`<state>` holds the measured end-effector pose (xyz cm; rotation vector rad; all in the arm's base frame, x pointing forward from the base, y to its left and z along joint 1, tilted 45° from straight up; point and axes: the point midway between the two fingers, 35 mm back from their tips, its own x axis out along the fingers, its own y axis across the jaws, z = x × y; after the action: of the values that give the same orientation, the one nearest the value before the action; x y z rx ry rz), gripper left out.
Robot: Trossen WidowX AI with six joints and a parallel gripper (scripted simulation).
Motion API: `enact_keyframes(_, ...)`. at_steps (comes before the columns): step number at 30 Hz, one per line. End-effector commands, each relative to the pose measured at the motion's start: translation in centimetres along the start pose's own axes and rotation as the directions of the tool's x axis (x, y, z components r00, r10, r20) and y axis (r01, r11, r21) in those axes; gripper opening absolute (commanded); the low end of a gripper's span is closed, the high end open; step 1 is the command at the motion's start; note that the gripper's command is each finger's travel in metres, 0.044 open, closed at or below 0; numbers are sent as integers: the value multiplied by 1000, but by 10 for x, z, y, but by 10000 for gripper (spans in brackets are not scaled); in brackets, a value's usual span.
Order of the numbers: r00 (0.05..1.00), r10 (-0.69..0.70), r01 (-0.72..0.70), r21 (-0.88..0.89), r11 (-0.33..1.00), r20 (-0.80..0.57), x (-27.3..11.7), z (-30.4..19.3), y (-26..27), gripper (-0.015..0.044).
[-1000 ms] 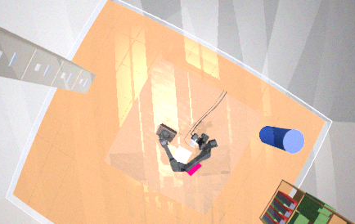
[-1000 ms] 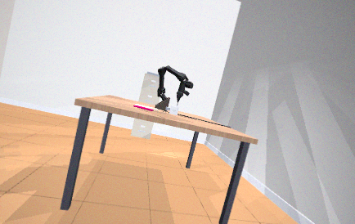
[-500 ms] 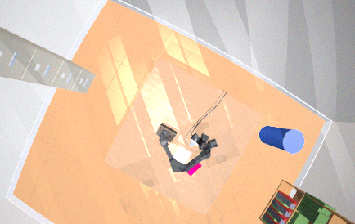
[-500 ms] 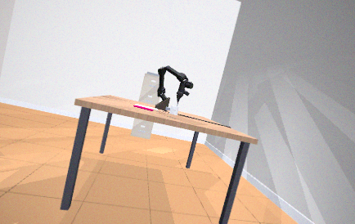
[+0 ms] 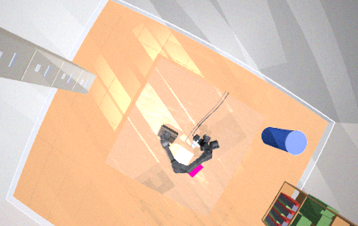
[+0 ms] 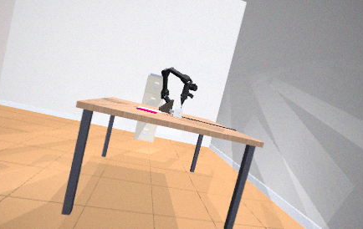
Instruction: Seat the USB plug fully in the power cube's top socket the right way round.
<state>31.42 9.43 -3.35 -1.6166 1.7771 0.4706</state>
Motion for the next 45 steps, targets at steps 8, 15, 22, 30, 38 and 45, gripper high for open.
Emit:
enact_keyframes(8,1000,-2,2,-4,1000,-3,2,0,0,0)
enact_keyframes(15,1000,-2,2,-4,1000,-3,3,0,0,0)
enact_keyframes(22,1000,-2,2,-4,1000,-3,4,0,0,0)
enact_keyframes(30,1000,-2,2,-4,1000,-3,5,0,0,0)
enact_keyframes(38,1000,-2,2,-3,1000,-3,6,0,0,0)
enact_keyframes(45,1000,-2,2,-3,1000,-3,6,0,0,0)
